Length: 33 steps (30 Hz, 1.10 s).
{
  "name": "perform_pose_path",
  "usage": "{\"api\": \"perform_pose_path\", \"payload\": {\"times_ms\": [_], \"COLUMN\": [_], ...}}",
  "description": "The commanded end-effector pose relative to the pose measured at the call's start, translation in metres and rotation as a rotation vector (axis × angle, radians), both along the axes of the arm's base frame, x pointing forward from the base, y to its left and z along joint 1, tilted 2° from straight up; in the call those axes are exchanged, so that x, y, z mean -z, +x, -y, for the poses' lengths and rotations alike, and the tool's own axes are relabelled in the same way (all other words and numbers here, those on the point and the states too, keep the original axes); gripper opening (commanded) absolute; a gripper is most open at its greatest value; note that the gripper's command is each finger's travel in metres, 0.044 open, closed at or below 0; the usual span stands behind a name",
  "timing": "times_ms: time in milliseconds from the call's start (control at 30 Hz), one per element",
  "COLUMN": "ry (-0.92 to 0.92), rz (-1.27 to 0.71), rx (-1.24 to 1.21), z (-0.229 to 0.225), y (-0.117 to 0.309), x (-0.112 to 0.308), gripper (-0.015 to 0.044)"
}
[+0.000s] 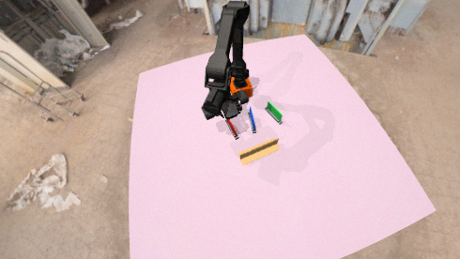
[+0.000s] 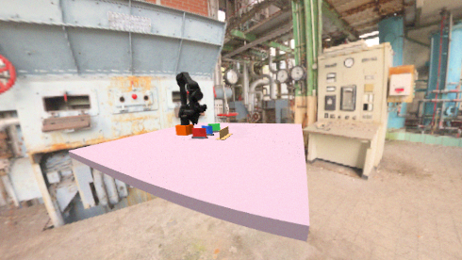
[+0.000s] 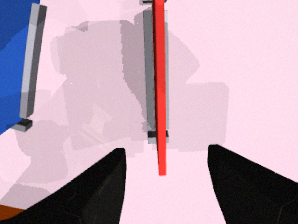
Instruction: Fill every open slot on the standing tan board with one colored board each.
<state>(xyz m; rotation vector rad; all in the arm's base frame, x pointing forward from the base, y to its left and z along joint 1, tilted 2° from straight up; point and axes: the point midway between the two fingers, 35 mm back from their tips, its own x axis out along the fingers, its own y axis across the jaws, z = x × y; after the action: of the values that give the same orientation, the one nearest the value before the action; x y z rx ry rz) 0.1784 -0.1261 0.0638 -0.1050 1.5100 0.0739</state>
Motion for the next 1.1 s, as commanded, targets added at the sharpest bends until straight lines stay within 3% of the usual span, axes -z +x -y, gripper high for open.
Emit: {"api": "perform_pose_path", "payload": {"times_ms": [0,1067], "ry": [0.004,0.004], "rz": [-0.009,-0.01], "rx": [0.007,0.007], "z": [-0.001,0.0], "y": [-0.002,0.0], "x": [0.007,0.051], "gripper": [0.0181,0.0181]}}
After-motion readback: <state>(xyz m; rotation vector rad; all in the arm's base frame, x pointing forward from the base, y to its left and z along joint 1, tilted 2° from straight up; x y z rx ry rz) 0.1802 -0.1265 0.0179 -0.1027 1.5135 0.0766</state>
